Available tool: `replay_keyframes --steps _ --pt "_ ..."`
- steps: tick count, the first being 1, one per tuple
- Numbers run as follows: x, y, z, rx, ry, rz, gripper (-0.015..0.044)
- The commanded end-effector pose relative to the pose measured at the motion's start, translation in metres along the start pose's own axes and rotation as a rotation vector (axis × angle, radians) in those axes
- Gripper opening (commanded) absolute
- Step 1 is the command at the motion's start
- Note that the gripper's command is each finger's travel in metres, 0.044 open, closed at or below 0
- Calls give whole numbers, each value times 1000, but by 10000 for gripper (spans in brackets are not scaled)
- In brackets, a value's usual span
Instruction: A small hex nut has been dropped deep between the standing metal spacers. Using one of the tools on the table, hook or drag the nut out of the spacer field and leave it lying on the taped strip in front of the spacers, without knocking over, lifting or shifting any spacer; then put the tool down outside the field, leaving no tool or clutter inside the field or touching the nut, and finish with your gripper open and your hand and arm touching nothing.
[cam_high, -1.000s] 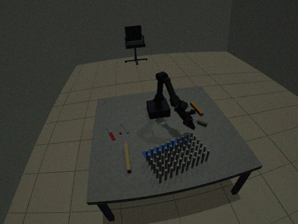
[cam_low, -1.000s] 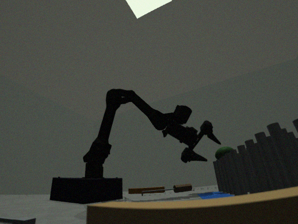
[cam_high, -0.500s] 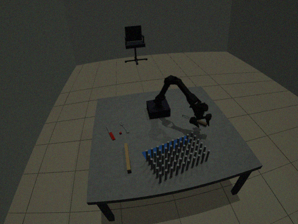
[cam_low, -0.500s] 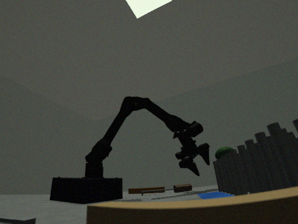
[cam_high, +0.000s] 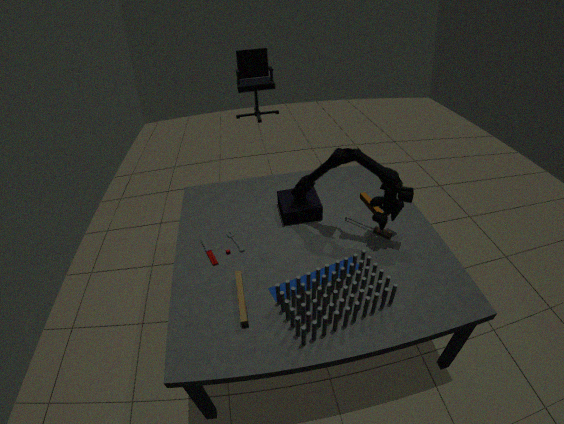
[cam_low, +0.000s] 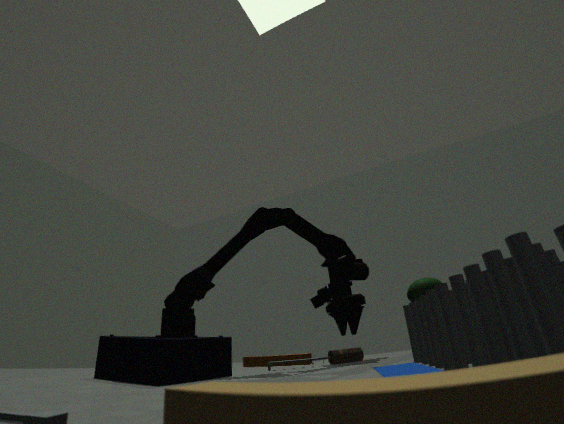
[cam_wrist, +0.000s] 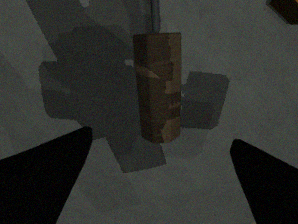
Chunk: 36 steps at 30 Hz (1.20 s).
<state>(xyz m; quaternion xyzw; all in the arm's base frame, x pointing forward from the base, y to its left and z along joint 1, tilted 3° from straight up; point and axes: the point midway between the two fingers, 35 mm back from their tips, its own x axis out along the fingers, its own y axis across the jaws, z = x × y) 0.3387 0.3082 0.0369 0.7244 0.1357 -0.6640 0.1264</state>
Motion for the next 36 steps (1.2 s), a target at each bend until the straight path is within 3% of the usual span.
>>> replay_keyframes --steps 1,19,25,36 --pt "-2 -9 7 -144 -39 32 440" --pt "-3 1 16 -145 -39 33 440" --pt "-3 1 16 -145 -39 33 282" --pt "0 1 16 -145 -39 33 280"
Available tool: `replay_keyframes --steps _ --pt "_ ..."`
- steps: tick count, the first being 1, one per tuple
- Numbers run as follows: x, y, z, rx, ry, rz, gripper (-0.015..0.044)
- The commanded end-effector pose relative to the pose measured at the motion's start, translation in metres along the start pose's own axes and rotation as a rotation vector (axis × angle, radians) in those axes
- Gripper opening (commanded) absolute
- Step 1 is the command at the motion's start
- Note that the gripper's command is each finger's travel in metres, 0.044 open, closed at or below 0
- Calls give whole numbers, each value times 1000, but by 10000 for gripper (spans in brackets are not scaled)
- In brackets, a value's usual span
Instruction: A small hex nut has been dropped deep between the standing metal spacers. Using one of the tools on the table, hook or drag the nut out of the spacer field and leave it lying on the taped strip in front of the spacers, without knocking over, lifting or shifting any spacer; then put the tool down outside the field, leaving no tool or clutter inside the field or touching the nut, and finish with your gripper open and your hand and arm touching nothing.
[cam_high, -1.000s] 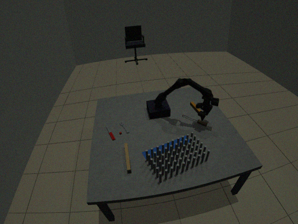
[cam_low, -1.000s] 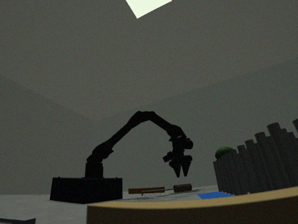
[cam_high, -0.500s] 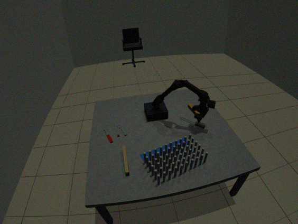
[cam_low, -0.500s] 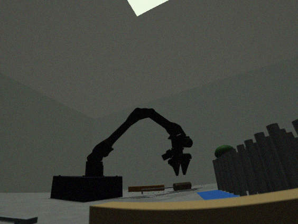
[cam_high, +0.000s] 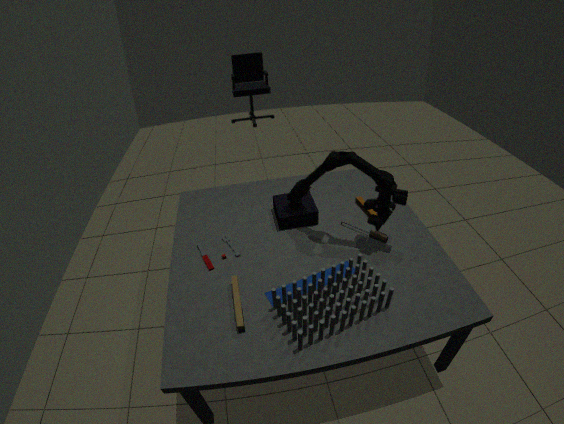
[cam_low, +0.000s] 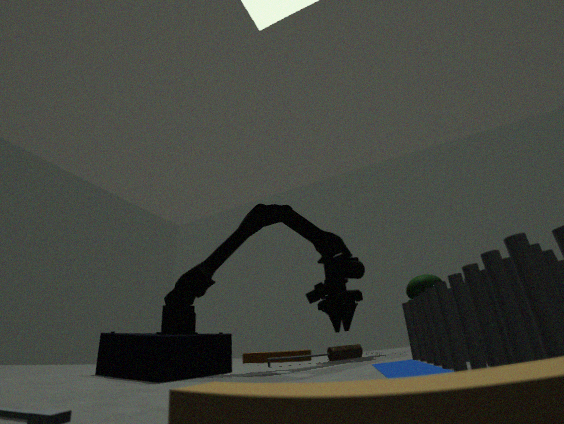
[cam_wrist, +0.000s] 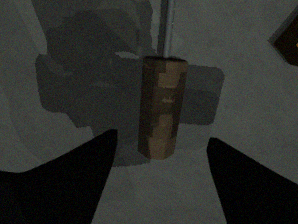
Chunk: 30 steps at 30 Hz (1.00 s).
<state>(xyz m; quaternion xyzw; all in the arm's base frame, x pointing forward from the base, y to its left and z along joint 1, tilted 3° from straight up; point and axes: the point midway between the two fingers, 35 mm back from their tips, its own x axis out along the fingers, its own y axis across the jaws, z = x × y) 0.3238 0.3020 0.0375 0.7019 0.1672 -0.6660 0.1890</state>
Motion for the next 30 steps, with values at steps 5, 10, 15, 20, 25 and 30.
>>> replay_keyframes --steps 5,10,15,20,25,30 --pt "10 0 -1 -7 2 2 280" --pt "18 0 -2 -7 2 3 280" --pt "25 0 -2 -7 2 3 280" --pt "33 0 -2 -7 2 3 280" --pt "41 0 -2 -7 2 3 280" --pt "49 0 -2 -7 2 3 280"
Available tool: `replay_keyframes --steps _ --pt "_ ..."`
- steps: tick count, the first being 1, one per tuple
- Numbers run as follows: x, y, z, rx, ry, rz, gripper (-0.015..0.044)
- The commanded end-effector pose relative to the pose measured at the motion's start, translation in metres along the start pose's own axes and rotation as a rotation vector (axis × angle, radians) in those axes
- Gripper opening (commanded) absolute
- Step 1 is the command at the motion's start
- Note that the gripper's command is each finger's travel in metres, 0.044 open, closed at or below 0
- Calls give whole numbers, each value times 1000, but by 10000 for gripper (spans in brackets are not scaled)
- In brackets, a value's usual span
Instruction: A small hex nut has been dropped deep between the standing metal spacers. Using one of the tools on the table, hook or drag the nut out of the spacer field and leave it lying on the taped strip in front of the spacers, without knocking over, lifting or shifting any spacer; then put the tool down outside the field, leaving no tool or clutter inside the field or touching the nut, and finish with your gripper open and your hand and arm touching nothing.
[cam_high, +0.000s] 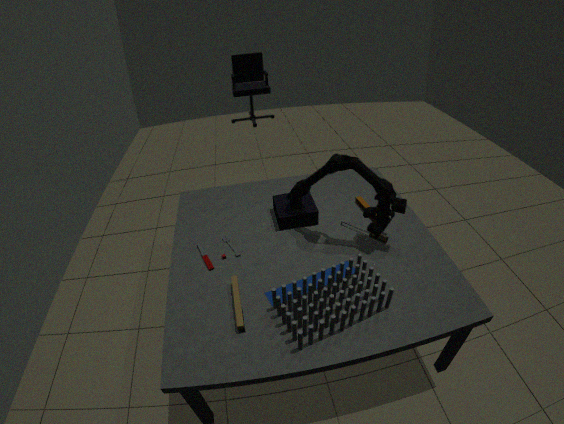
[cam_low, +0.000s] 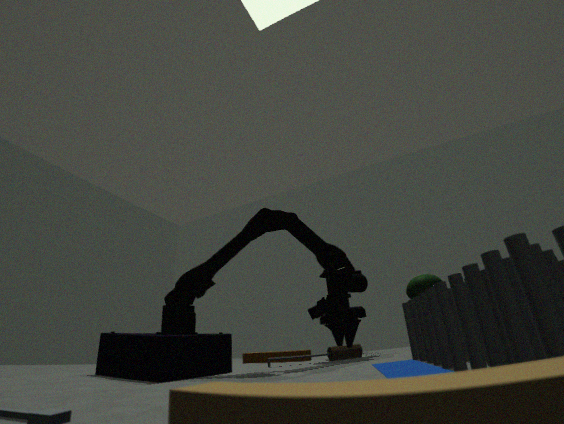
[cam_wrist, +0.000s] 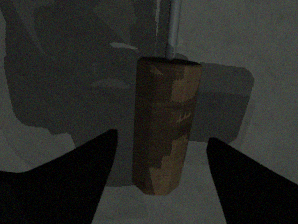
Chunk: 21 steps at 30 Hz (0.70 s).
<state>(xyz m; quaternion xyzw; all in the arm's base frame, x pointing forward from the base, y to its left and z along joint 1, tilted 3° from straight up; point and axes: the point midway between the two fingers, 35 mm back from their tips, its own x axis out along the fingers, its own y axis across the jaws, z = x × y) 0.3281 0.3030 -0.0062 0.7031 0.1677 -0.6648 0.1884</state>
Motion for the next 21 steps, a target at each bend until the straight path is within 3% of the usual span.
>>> replay_keyframes --steps 1,14,18,21 --pt "7 1 1 -7 -1 3 280" --pt "26 1 2 -7 -1 4 280" --pt "26 1 2 -7 -1 4 175" --pt "26 1 2 -7 -1 4 155"
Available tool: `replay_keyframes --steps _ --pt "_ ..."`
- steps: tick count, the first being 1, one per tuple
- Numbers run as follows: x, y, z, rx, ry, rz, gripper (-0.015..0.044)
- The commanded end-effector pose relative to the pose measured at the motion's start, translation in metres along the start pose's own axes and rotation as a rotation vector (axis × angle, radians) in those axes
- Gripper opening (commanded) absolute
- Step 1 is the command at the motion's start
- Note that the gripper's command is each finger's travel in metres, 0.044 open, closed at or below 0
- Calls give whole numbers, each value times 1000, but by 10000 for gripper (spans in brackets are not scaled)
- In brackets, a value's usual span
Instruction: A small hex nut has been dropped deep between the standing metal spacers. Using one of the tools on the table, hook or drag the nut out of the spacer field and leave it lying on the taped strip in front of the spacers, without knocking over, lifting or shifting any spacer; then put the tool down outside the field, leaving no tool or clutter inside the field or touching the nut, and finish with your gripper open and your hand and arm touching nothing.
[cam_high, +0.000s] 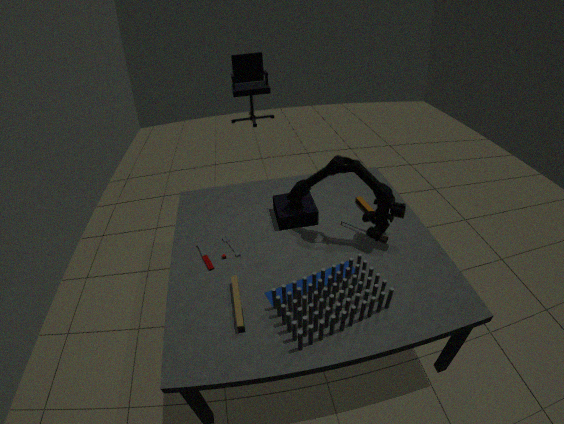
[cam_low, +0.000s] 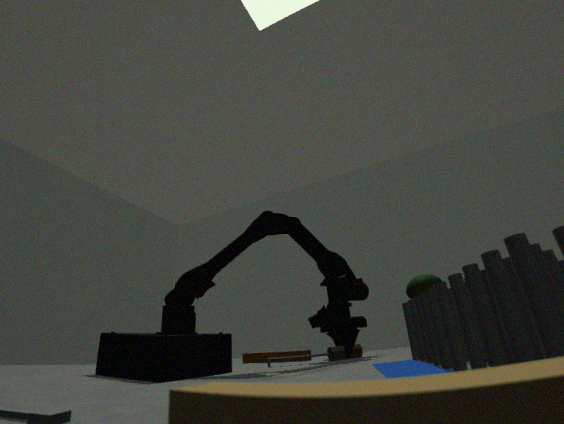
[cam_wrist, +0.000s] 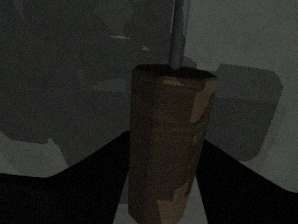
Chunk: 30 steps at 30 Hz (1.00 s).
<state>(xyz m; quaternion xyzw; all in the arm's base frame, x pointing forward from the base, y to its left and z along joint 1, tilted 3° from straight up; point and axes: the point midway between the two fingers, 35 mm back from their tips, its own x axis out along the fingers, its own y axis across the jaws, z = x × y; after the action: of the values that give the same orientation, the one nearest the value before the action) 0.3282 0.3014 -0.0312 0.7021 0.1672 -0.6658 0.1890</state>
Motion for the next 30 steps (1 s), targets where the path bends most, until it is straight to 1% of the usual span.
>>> replay_keyframes --steps 1,4,6,9,11,13,18,30 --pt "1 0 0 -7 2 3 148" --pt "1 0 0 -7 2 3 128" --pt "-6 0 -1 -6 2 2 76" --pt "-35 0 -1 -3 1 1 0" --pt "-53 0 -1 -1 0 1 0" --pt "-60 0 0 0 0 1 0" --pt "-60 -1 1 20 0 0 0" --pt "-54 -17 25 380 -3 -1 0"
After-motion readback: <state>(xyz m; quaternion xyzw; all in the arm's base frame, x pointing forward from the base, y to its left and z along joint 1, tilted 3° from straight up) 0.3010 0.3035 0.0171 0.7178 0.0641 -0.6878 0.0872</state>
